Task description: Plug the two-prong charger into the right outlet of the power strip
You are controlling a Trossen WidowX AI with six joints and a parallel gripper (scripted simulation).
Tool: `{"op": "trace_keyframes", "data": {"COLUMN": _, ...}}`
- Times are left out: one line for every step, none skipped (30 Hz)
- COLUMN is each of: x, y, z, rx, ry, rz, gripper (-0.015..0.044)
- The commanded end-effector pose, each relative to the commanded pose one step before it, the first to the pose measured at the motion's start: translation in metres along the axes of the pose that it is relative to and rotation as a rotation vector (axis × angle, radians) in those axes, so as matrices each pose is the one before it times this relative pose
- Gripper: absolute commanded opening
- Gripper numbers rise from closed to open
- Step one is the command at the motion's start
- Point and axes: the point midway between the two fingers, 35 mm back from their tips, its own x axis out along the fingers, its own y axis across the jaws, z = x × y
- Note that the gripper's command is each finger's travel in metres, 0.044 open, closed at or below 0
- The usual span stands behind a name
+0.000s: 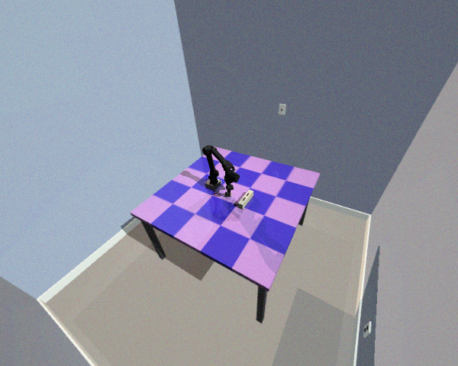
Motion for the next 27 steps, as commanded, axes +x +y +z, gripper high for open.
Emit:
{"op": "trace_keyframes", "data": {"x": -0.00025, "y": -0.00316, "z": -0.01179, "rx": 0.0739, "ry": 0.01574, "rz": 0.00308, "gripper": 0.044}}
{"op": "trace_keyframes", "data": {"x": 0.0, "y": -0.00016, "z": -0.00043, "rx": 0.0029, "ry": 0.00047, "rz": 0.00019, "gripper": 0.044}}
{"op": "trace_keyframes", "data": {"x": 0.0, "y": 0.0, "z": 0.0, "rx": 0.0, "ry": 0.0, "rz": 0.0, "gripper": 0.044}}
{"op": "trace_keyframes", "data": {"x": 0.0, "y": 0.0, "z": 0.0, "rx": 0.0, "ry": 0.0, "rz": 0.0, "gripper": 0.044}}
{"op": "trace_keyframes", "data": {"x": 0.0, "y": 0.0, "z": 0.0, "rx": 0.0, "ry": 0.0, "rz": 0.0, "gripper": 0.044}}
{"op": "trace_keyframes", "data": {"x": 0.0003, "y": -0.00001, "z": 0.00003, "rx": 0.0, "ry": 0.0, "rz": 0.0, "gripper": 0.044}}
{"op": "trace_keyframes", "data": {"x": 0.00061, "y": -0.00001, "z": 0.00006, "rx": 0.0, "ry": 0.0, "rz": 0.0, "gripper": 0.044}}
{"op": "trace_keyframes", "data": {"x": 0.00096, "y": -0.00002, "z": 0.00009, "rx": 0.0, "ry": 0.0, "rz": 0.0, "gripper": 0.044}}
{"op": "trace_keyframes", "data": {"x": 0.00117, "y": -0.00002, "z": 0.0001, "rx": 0.0, "ry": 0.0, "rz": 0.0, "gripper": 0.044}}
{"op": "trace_keyframes", "data": {"x": 0.0014, "y": -0.00002, "z": 0.00011, "rx": 0.0, "ry": 0.0, "rz": 0.0, "gripper": 0.044}}
{"op": "trace_keyframes", "data": {"x": 0.00167, "y": -0.00001, "z": 0.00013, "rx": 0.0, "ry": 0.00001, "rz": 0.0, "gripper": 0.044}}
{"op": "trace_keyframes", "data": {"x": 0.0019, "y": 0.0, "z": 0.00014, "rx": 0.0, "ry": 0.00001, "rz": 0.00001, "gripper": 0.044}}
{"op": "trace_keyframes", "data": {"x": 0.00202, "y": 0.00002, "z": 0.00013, "rx": 0.0, "ry": 0.00001, "rz": 0.00001, "gripper": 0.044}}
{"op": "trace_keyframes", "data": {"x": 0.00204, "y": 0.0, "z": 0.00009, "rx": 0.0, "ry": 0.00002, "rz": 0.00001, "gripper": 0.044}}
{"op": "trace_keyframes", "data": {"x": 0.00165, "y": 0.00001, "z": 0.00006, "rx": 0.0, "ry": 0.00001, "rz": 0.00001, "gripper": 0.044}}
{"op": "trace_keyframes", "data": {"x": 0.001, "y": -0.00006, "z": -0.00006, "rx": 0.0, "ry": 0.00002, "rz": 0.0, "gripper": 0.044}}
{"op": "trace_keyframes", "data": {"x": 0.00027, "y": -0.00002, "z": 0.00004, "rx": 0.0, "ry": 0.0, "rz": 0.0, "gripper": 0.044}}
{"op": "trace_keyframes", "data": {"x": 0.00054, "y": -0.00005, "z": 0.00008, "rx": 0.0, "ry": 0.0, "rz": 0.0, "gripper": 0.044}}
{"op": "trace_keyframes", "data": {"x": 0.00082, "y": -0.00007, "z": 0.00011, "rx": 0.0, "ry": 0.0, "rz": 0.0, "gripper": 0.044}}
{"op": "trace_keyframes", "data": {"x": 0.00106, "y": -0.00009, "z": 0.00014, "rx": 0.0, "ry": 0.0, "rz": -0.00001, "gripper": 0.044}}
{"op": "trace_keyframes", "data": {"x": 0.0013, "y": -0.0001, "z": 0.00017, "rx": 0.0, "ry": 0.0, "rz": -0.00001, "gripper": 0.044}}
{"op": "trace_keyframes", "data": {"x": 0.00151, "y": -0.00011, "z": 0.00019, "rx": 0.0, "ry": 0.0, "rz": -0.00001, "gripper": 0.044}}
{"op": "trace_keyframes", "data": {"x": 0.00161, "y": -0.00011, "z": 0.00019, "rx": 0.0, "ry": 0.0, "rz": -0.00001, "gripper": 0.044}}
{"op": "trace_keyframes", "data": {"x": 0.00163, "y": -0.0001, "z": 0.00018, "rx": 0.0, "ry": 0.0, "rz": 0.0, "gripper": 0.044}}
{"op": "trace_keyframes", "data": {"x": 0.00163, "y": -0.00009, "z": 0.00017, "rx": 0.0, "ry": 0.00001, "rz": 0.0, "gripper": 0.044}}
{"op": "trace_keyframes", "data": {"x": 0.00163, "y": -0.00008, "z": 0.00017, "rx": 0.0, "ry": 0.00001, "rz": 0.0, "gripper": 0.044}}
{"op": "trace_keyframes", "data": {"x": 0.00163, "y": -0.00007, "z": 0.00016, "rx": 0.0, "ry": 0.00001, "rz": 0.0, "gripper": 0.044}}
